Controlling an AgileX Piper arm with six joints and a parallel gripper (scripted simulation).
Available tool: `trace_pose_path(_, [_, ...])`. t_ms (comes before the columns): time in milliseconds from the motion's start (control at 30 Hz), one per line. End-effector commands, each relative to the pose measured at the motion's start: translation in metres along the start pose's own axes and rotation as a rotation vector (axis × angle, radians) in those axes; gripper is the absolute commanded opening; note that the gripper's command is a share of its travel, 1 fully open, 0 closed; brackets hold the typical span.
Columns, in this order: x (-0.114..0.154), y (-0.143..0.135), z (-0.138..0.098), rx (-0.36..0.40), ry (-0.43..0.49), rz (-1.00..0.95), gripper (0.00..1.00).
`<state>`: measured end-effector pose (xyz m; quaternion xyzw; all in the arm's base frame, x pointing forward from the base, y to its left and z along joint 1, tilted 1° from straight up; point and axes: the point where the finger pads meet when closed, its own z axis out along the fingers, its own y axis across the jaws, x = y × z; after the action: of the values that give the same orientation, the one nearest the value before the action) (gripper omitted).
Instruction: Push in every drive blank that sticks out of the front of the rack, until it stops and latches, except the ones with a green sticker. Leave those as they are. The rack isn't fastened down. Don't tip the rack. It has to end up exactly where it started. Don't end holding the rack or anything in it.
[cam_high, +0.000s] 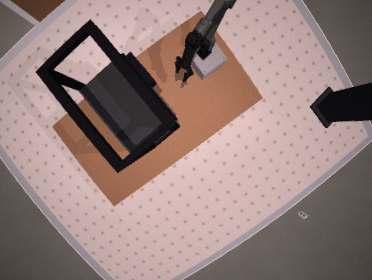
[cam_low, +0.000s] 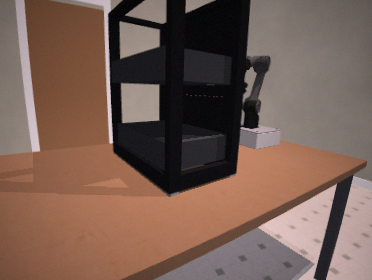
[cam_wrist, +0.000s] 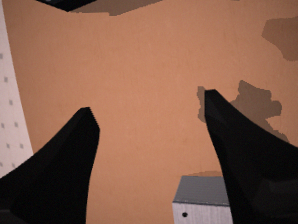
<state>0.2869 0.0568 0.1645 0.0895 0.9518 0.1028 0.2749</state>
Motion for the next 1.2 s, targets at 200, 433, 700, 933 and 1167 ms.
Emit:
trace_pose_path(200, [-0.008,-0.024,-0.011,0.050,-0.067,-0.106,1.00])
trace_pose_path(433, [-0.013,-0.041,-0.019,0.100,-0.111,-0.189,1.00])
trace_pose_path(700, [-0.014,-0.049,-0.023,0.123,-0.129,-0.226,1.00])
trace_pose_path(933, [-0.015,-0.052,-0.025,0.132,-0.135,-0.239,1.00])
trace_pose_path(1167, [-0.015,-0.052,-0.025,0.134,-0.136,-0.240,1.00])
